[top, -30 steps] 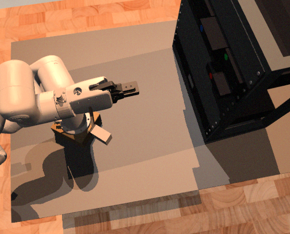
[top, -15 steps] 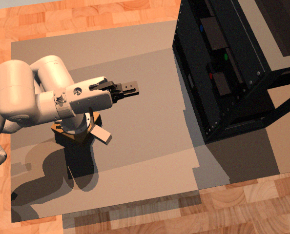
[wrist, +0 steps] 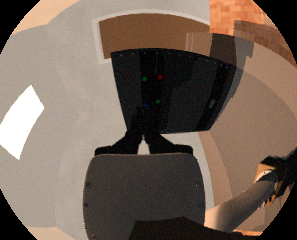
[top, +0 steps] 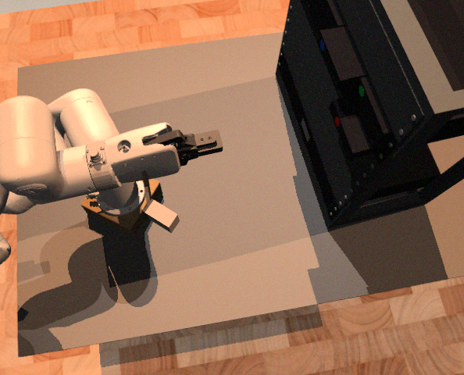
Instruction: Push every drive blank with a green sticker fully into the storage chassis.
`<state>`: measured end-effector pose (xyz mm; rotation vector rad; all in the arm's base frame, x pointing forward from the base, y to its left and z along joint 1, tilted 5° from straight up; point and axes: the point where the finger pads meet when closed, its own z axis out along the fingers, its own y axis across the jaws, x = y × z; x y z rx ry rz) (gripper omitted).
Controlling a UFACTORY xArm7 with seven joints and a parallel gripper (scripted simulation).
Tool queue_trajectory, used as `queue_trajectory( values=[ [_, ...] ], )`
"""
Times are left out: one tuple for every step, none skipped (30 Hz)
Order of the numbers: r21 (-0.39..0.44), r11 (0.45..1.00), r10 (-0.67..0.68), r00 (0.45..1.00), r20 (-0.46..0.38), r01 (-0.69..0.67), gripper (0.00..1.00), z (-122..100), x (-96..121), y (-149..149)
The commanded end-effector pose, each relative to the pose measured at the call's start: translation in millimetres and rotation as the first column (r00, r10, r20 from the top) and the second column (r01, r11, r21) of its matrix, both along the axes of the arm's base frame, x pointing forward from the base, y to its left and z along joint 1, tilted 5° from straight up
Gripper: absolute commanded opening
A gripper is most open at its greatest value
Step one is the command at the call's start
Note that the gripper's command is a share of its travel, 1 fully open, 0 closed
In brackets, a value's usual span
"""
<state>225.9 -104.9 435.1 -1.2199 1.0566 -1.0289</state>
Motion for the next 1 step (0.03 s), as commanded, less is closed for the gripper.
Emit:
queue_trajectory(
  values=[
    [-0.001, 1.0, -0.001, 1.0, 0.001, 0.001, 0.0, 0.8, -0.2, -0.3]
  ],
)
